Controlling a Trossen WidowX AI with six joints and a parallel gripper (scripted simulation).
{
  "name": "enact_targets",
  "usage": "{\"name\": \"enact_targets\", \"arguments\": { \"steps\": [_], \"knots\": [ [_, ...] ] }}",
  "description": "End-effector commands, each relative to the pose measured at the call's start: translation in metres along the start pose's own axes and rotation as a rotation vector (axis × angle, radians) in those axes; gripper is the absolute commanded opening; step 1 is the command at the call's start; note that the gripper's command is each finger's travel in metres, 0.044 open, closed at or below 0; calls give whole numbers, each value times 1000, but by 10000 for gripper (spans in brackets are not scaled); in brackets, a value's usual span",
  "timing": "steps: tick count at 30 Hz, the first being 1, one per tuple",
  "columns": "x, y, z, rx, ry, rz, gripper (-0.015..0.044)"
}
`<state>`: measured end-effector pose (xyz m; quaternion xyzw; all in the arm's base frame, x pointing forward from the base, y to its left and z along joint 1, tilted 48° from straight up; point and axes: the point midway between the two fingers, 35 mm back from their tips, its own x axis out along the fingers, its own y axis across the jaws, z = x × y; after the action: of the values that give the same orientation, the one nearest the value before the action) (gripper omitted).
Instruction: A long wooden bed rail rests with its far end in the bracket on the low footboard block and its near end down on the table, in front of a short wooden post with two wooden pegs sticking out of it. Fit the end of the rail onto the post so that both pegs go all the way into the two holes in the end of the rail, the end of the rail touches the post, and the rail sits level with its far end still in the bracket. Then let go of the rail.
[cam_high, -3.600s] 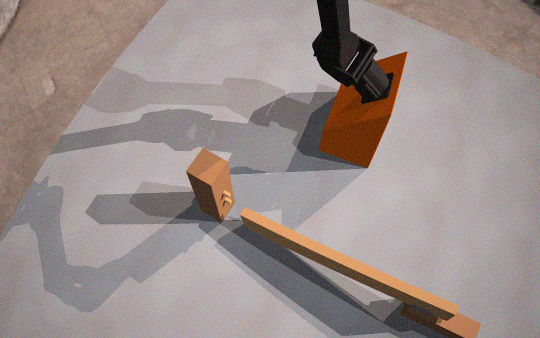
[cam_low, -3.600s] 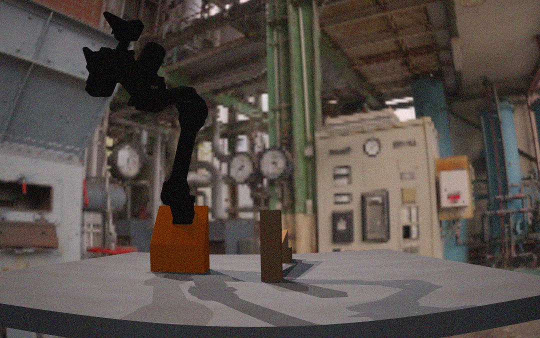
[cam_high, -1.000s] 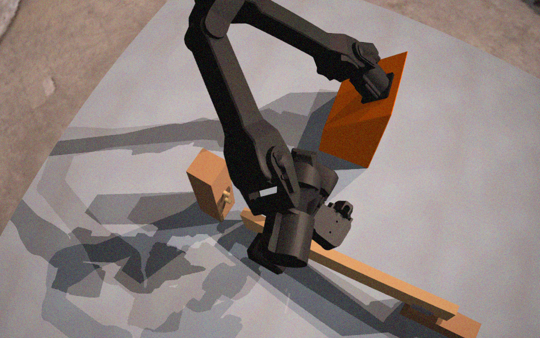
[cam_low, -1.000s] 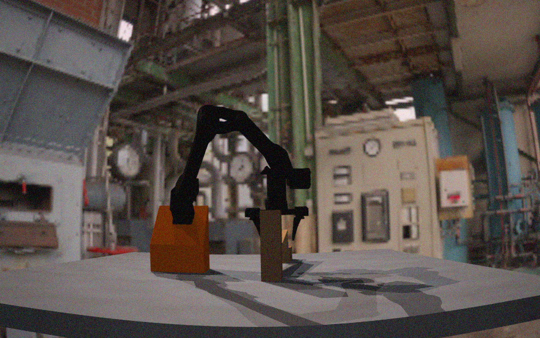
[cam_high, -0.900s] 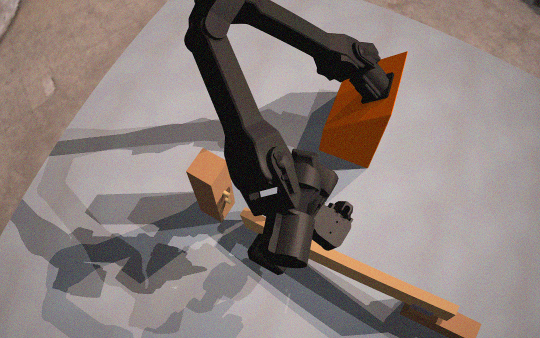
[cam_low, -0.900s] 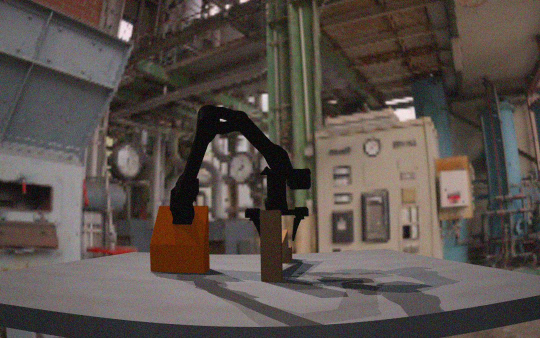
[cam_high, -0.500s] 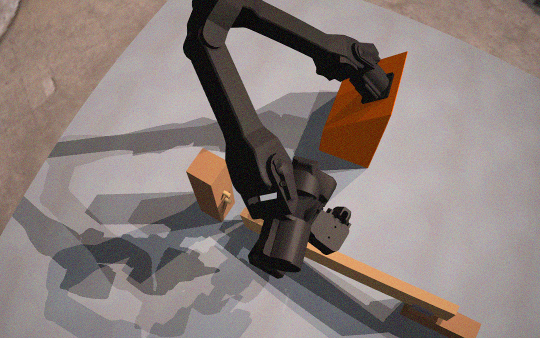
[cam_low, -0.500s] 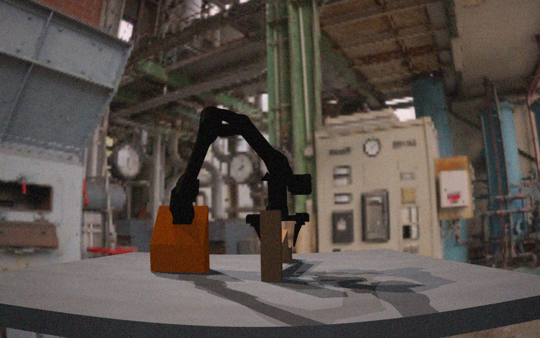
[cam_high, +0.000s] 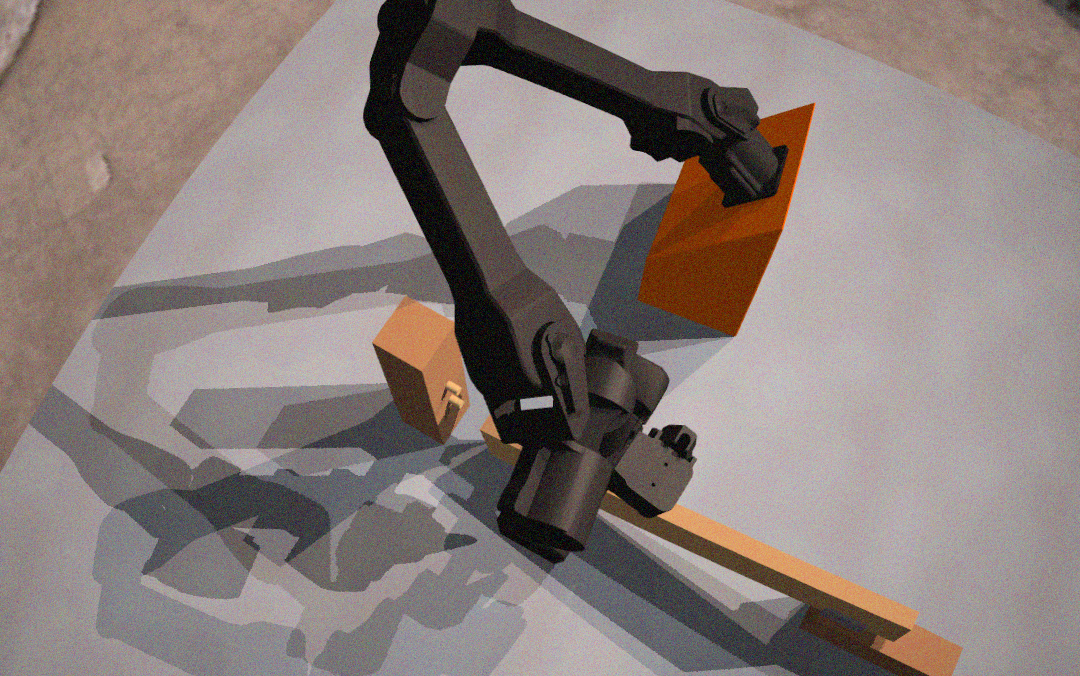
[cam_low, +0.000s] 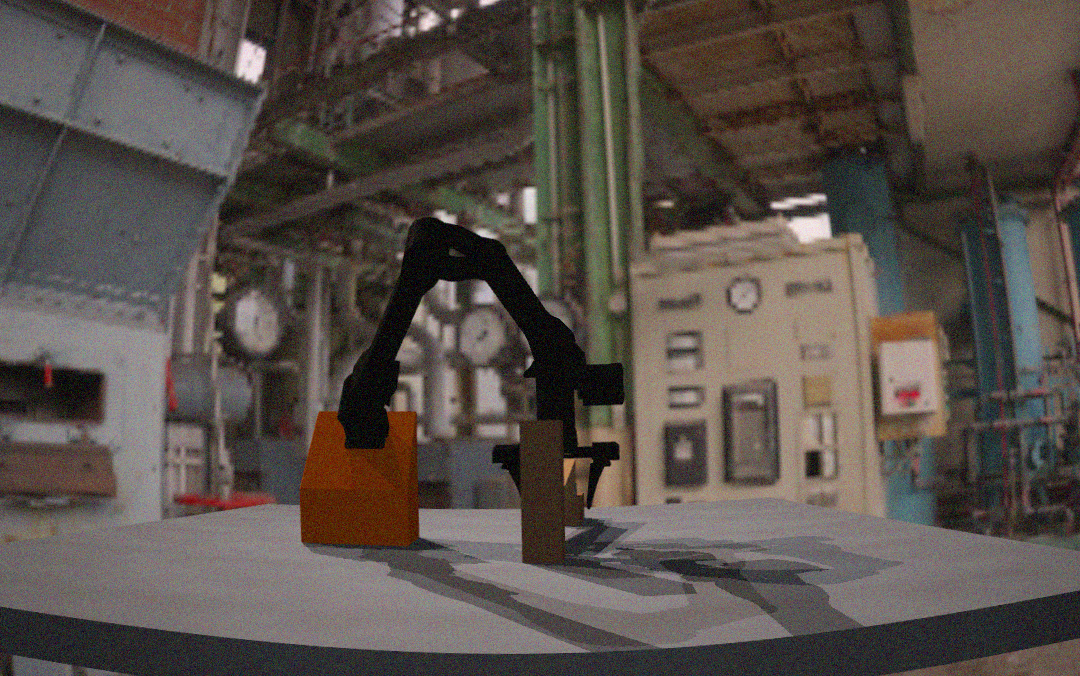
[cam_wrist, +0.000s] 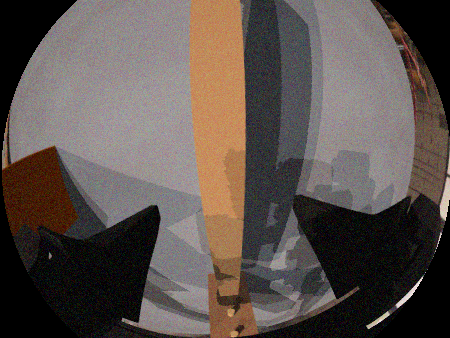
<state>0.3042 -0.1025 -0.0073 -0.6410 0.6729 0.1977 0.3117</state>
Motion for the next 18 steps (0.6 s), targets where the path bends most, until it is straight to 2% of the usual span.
{"name": "enact_targets", "arguments": {
  "steps": [1,15,18],
  "knots": [
    [8,2,-1,-8,6,4,440],
    [27,4,-3,-10,11,4,440],
    [27,4,-3,-10,11,4,361]
  ]
}}
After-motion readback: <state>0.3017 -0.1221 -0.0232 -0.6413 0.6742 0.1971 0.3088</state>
